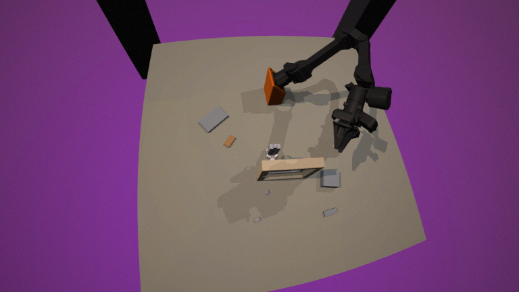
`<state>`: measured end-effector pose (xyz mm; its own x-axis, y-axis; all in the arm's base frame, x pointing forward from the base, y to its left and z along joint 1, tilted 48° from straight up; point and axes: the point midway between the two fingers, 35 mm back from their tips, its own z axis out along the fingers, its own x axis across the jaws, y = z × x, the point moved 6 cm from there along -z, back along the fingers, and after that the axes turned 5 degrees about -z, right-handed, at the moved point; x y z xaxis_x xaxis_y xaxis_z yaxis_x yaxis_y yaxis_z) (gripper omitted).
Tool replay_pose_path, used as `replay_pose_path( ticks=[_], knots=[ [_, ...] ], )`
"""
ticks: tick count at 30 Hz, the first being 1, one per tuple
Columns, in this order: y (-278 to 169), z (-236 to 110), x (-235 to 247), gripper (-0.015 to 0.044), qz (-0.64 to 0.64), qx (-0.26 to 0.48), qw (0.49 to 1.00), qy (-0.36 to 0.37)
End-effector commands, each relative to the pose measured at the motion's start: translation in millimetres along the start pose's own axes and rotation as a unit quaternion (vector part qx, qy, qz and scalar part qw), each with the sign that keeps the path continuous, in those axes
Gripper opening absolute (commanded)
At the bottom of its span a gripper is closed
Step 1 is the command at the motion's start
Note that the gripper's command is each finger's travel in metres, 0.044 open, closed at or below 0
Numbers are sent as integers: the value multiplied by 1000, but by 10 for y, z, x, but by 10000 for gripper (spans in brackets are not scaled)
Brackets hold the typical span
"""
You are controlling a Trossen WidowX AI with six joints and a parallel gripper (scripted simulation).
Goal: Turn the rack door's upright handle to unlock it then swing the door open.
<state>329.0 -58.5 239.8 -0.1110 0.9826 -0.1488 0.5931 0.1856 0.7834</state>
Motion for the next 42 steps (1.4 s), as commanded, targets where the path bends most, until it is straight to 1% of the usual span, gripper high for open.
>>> replay_pose_path(
  ticks=[1,11,22,32,42],
  knots=[
    [-59,125,-70,295,-2,41,999,22],
    [-290,401,-221,295,8,138,987,79],
    [-578,643,-377,295,35,228,961,151],
    [-853,812,-509,295,73,293,927,222],
    [-1144,946,-636,295,125,341,885,290]
  ],
)
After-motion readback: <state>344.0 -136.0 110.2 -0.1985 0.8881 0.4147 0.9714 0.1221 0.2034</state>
